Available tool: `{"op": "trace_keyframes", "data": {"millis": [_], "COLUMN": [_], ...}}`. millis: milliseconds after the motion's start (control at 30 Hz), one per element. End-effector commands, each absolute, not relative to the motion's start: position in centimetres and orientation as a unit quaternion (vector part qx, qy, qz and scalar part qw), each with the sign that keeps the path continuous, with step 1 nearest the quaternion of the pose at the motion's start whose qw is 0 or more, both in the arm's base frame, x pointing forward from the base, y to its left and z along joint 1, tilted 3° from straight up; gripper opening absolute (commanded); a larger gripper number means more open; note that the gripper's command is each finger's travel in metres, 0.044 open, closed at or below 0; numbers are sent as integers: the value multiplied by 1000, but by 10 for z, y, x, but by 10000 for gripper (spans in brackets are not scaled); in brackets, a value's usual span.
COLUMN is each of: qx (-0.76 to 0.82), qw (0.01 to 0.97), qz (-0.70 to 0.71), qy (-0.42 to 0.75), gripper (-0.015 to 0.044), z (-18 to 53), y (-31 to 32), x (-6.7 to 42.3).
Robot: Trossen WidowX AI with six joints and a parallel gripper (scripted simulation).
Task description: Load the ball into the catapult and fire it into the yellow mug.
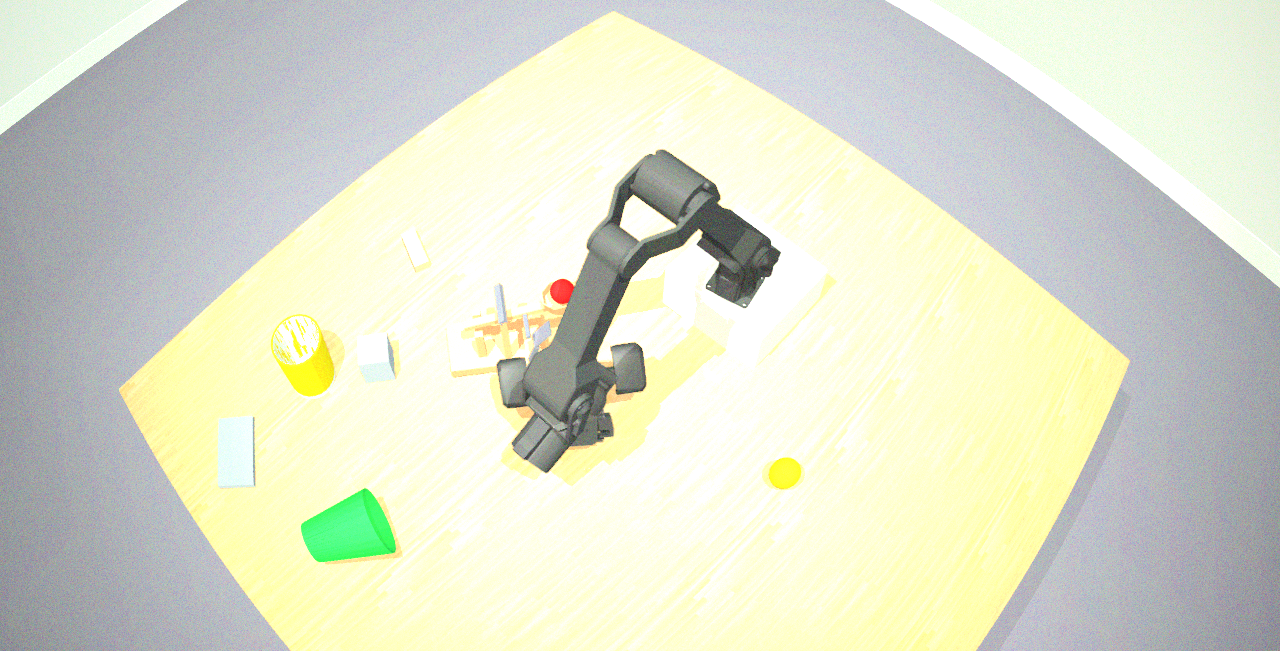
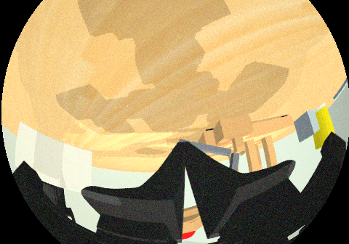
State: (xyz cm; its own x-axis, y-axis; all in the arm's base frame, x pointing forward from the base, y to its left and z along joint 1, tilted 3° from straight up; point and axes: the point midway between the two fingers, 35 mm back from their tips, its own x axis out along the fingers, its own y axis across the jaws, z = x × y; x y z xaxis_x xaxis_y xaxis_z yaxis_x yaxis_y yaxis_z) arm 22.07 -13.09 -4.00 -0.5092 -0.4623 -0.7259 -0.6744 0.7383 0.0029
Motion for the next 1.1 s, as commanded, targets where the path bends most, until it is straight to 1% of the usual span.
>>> {"op": "trace_keyframes", "data": {"millis": [0, 100, 233, 333, 467, 500, 1000, 1033, 1067], "qx": [-328, -329, -331, -331, -331, -334, -198, -188, -178], "qw": [360, 362, 367, 370, 370, 371, 537, 547, 557], "qz": [149, 148, 146, 146, 146, 145, 25, 16, 8], "qy": [861, 860, 857, 856, 856, 854, 820, 815, 811], "gripper": [0, 0, 0, 0, 0, 26, 420, 440, 440], "z": [-48, -27, 38, 76, 81, 64, 70, 71, 73], "y": [-130, -124, -105, -94, -92, -98, -144, -148, -152], "x": [214, 228, 255, 262, 262, 261, 309, 313, 316]}}
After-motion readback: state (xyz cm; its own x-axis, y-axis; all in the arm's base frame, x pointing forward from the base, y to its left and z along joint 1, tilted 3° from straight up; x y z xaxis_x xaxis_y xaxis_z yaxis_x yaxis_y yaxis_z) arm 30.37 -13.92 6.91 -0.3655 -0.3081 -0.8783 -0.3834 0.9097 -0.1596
